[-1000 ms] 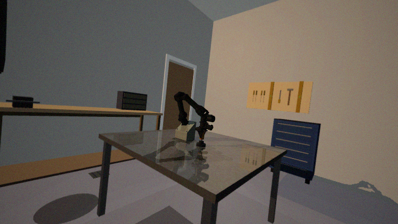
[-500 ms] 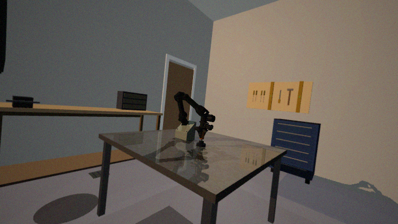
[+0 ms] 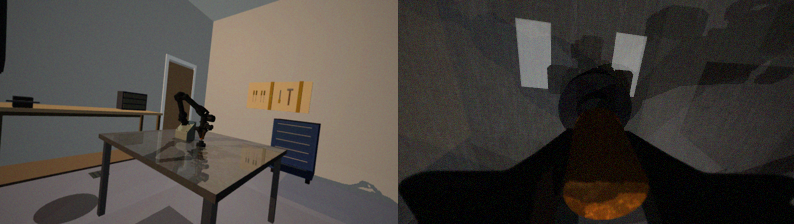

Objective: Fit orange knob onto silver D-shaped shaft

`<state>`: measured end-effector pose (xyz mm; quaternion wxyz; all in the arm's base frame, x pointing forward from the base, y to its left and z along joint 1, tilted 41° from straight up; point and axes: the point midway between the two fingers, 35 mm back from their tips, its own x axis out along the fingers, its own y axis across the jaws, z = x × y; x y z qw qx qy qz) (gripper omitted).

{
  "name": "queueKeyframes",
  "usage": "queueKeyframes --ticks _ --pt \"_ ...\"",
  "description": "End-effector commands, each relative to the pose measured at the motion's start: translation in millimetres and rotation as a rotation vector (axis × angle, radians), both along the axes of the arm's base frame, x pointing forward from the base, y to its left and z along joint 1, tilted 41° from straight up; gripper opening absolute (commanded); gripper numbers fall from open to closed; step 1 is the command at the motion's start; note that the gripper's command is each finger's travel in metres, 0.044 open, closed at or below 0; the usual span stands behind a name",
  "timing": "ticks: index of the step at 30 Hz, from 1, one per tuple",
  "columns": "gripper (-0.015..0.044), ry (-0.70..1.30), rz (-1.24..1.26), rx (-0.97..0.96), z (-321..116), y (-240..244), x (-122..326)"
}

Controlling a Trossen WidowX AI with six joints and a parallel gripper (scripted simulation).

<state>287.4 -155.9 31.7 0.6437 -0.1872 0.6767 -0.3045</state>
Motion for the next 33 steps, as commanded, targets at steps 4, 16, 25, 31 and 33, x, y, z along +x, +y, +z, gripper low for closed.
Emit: queueKeyframes --ticks 4,16,25,31,33 --pt "0.0 -0.061 -0.065 -0.007 1.5 3.2 -0.1" --pt "0.0 -0.14 -0.157 -0.019 0.3 1.4 0.9" --pt "0.0 -0.14 -0.157 -0.019 -1.5 -0.2 0.1" --pt "0.0 -0.14 -0.157 -0.019 -1.8 -0.6 -1.0" --pt "0.0 -0.14 -0.157 -0.019 -0.8 0.1 -1.0"
